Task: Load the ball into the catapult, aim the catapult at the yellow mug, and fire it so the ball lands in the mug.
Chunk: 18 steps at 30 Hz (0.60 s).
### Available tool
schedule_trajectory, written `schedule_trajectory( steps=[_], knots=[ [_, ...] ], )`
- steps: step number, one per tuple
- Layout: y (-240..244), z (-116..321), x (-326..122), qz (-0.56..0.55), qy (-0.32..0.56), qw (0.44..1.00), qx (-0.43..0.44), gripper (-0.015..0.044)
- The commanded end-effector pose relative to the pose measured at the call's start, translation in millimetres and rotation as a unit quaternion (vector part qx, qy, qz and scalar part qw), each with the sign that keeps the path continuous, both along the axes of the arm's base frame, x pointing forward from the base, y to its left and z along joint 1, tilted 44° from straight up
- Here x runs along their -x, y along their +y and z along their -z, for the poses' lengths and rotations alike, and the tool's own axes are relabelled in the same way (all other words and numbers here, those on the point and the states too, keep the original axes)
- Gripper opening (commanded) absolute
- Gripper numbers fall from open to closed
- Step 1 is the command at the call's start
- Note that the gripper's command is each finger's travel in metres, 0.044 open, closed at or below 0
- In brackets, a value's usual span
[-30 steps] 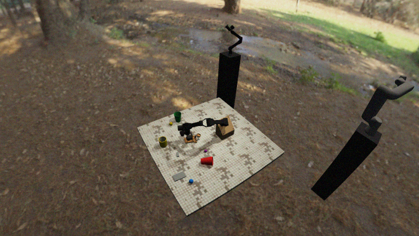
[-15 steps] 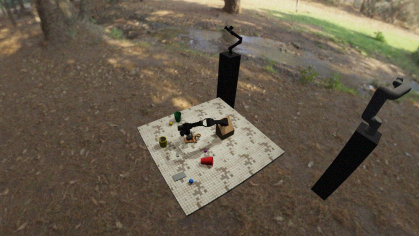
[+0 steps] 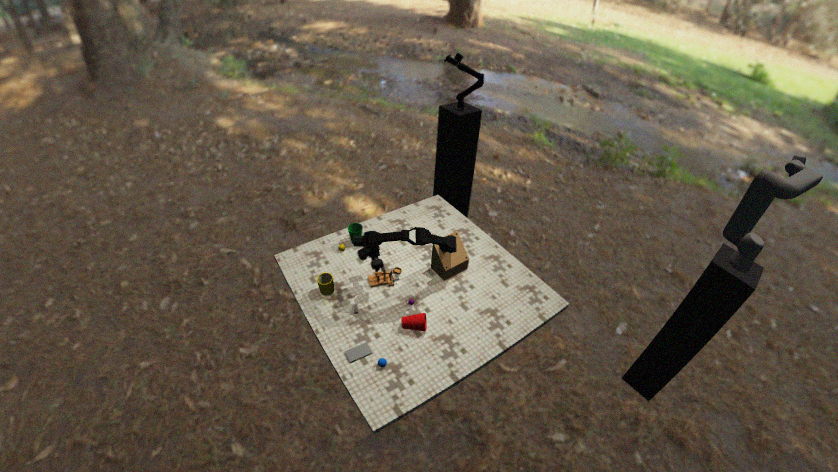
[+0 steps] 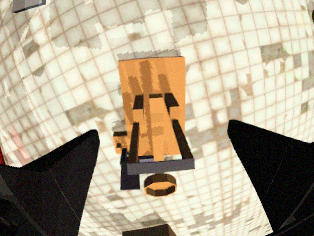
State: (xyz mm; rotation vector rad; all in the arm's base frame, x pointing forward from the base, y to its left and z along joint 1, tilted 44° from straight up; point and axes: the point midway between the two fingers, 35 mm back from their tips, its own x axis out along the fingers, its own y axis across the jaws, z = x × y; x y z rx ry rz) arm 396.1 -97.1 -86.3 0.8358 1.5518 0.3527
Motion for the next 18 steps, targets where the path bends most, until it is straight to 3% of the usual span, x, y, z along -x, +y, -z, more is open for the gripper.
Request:
schedule_trajectory(
  steps=[1, 13, 18],
  knots=[
    [0.0, 0.0, 0.0, 0.000, 0.000, 1.000, 0.000, 0.0440],
    [-1.8, -9.4, 2.2, 0.000, -0.007, 1.000, 0.001, 0.0440],
    [28.8, 23.0, -0.6, 0.000, -0.007, 1.000, 0.000, 0.0440]
  ],
)
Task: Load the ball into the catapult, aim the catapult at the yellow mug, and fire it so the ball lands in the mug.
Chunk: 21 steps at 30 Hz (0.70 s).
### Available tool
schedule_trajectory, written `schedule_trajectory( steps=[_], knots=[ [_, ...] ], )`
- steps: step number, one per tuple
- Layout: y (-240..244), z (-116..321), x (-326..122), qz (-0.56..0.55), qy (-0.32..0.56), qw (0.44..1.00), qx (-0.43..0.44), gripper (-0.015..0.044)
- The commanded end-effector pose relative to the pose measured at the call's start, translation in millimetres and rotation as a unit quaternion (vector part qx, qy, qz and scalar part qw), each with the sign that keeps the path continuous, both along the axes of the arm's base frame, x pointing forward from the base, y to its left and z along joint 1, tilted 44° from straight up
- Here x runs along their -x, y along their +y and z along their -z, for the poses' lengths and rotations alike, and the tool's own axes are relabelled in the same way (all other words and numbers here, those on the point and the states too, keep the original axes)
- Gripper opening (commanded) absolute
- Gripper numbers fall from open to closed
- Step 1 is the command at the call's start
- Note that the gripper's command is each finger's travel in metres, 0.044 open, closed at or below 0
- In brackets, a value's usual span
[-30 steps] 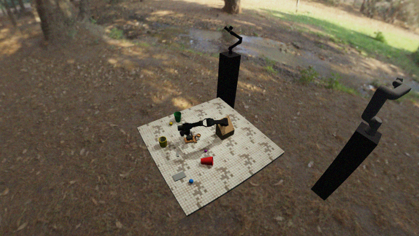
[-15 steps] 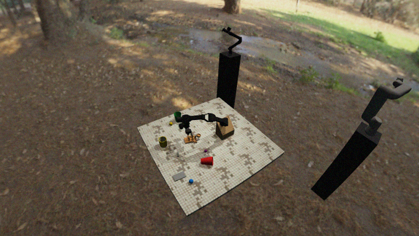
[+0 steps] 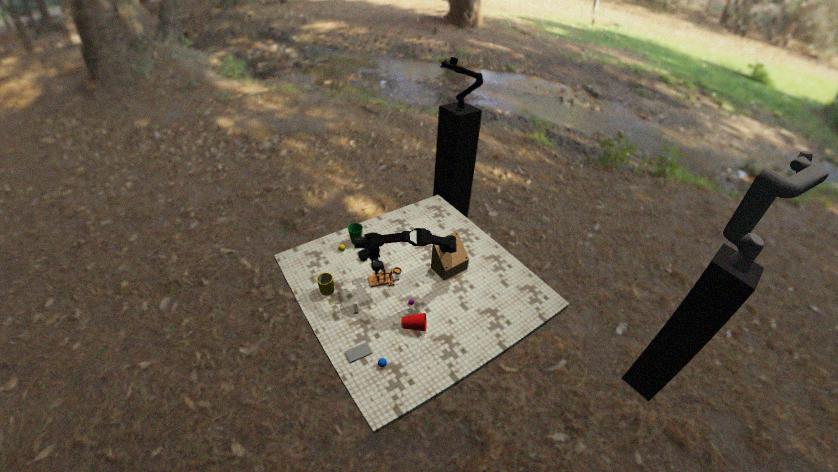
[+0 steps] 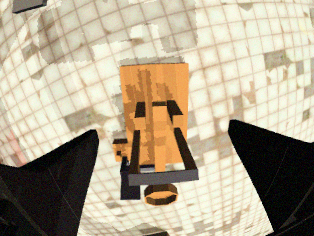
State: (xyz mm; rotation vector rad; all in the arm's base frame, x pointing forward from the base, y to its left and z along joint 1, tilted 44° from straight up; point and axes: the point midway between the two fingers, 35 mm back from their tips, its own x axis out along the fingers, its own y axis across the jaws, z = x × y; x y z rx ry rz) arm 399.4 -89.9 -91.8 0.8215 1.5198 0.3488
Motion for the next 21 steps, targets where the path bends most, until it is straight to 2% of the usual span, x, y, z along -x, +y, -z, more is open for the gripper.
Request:
schedule_trajectory(
  steps=[1, 21],
  knots=[
    [23.5, 19.4, 2.7, -0.004, 0.009, 1.000, -0.007, 0.0440],
    [40.3, 37.9, 0.7, -0.004, 0.009, 1.000, -0.007, 0.0440]
  ],
)
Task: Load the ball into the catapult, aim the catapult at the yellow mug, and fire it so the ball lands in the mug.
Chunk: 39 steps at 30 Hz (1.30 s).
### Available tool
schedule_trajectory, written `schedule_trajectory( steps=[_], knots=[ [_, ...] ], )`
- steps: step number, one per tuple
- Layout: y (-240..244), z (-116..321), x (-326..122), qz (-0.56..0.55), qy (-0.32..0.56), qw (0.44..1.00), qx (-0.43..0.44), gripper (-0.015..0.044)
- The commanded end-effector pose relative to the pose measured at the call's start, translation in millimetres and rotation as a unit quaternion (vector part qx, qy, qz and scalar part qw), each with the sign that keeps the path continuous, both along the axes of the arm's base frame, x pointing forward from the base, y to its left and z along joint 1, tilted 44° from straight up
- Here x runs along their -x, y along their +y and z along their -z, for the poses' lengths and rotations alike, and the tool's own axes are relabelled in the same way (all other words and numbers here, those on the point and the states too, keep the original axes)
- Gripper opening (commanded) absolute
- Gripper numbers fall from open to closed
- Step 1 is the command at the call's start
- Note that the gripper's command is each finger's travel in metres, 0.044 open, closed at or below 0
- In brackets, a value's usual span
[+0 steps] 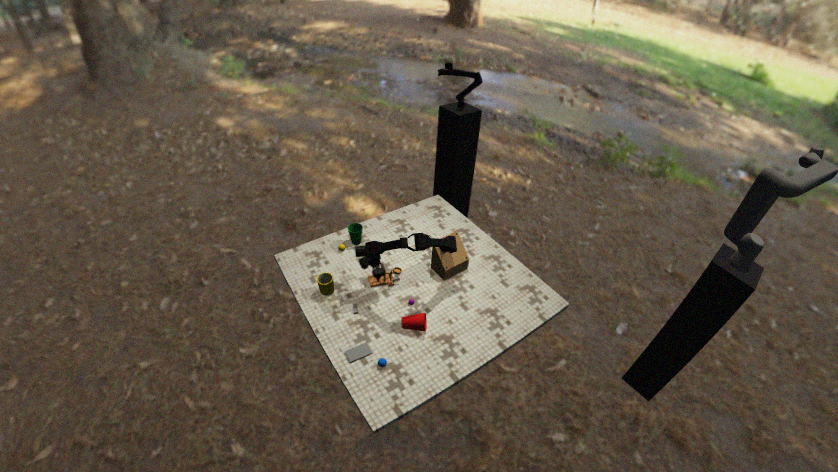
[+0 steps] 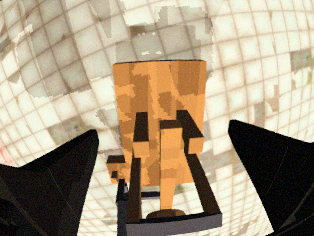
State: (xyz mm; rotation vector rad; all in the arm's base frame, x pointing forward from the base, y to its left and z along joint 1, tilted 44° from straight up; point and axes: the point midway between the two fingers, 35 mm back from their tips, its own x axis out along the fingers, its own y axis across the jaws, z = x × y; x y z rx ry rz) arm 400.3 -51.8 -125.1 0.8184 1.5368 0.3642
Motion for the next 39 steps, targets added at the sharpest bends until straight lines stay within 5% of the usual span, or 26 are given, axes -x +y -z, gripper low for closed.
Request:
schedule_trajectory(
  steps=[1, 19, 29, 36, 39],
  knots=[
    [3.3, 5.8, 1.5, 0.005, 0.004, 1.000, -0.003, 0.0440],
    [21.9, 25.1, 1.2, 0.004, 0.004, 1.000, -0.004, 0.0440],
    [20.8, 22.0, -0.6, 0.000, 0.000, 1.000, -0.001, 0.0177],
    [20.8, 22.0, -0.6, 0.000, 0.000, 1.000, -0.001, 0.0131],
    [3.1, 4.7, 0.1, 0.000, 0.001, 1.000, 0.001, 0.0052]
  ],
)
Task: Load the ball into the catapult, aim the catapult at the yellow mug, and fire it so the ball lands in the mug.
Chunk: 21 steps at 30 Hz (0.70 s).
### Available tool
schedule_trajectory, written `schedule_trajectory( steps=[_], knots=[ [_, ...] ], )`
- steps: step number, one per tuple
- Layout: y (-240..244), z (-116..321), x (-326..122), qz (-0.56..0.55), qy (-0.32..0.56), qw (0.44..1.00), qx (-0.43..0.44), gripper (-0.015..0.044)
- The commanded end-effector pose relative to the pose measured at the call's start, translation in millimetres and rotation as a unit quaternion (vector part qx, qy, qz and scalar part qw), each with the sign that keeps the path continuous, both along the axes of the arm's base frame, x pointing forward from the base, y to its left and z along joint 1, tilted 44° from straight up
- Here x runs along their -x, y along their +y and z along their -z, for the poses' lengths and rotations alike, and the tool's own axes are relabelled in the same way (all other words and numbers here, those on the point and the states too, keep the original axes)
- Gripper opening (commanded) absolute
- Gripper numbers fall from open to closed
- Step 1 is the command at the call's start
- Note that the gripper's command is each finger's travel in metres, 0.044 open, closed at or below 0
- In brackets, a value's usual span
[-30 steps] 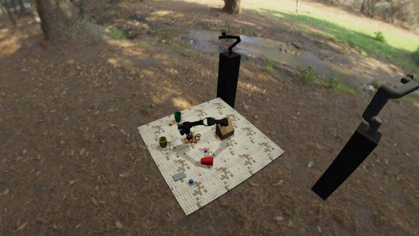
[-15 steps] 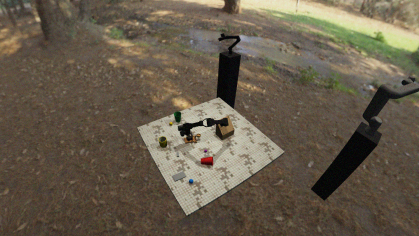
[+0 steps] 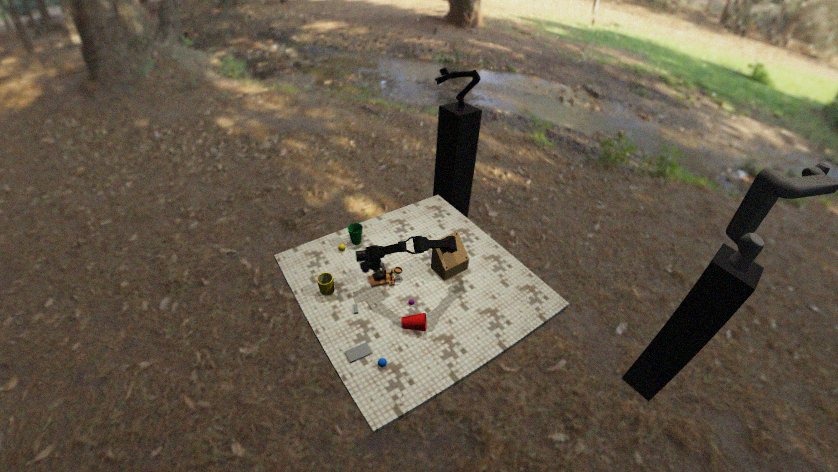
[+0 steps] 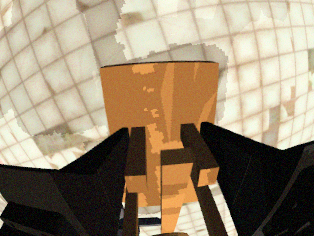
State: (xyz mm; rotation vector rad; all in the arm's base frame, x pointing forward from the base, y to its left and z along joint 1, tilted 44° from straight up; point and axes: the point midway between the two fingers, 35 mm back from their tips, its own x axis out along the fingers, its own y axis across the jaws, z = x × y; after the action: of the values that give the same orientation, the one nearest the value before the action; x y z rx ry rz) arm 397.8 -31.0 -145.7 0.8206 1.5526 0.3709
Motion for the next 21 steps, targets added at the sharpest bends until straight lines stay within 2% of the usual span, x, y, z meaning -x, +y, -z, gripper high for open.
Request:
schedule_trajectory(
  steps=[1, 2, 21],
  knots=[
    [-27.4, -25.8, -1.3, 0.004, -0.006, 1.000, 0.004, 0.0026],
    [-33.1, -31.8, -0.4, 0.004, -0.005, 1.000, 0.005, 0.0000],
    [-22.9, -17.3, -3.9, 0.009, -0.002, 1.000, 0.001, 0.0000]
  ],
)
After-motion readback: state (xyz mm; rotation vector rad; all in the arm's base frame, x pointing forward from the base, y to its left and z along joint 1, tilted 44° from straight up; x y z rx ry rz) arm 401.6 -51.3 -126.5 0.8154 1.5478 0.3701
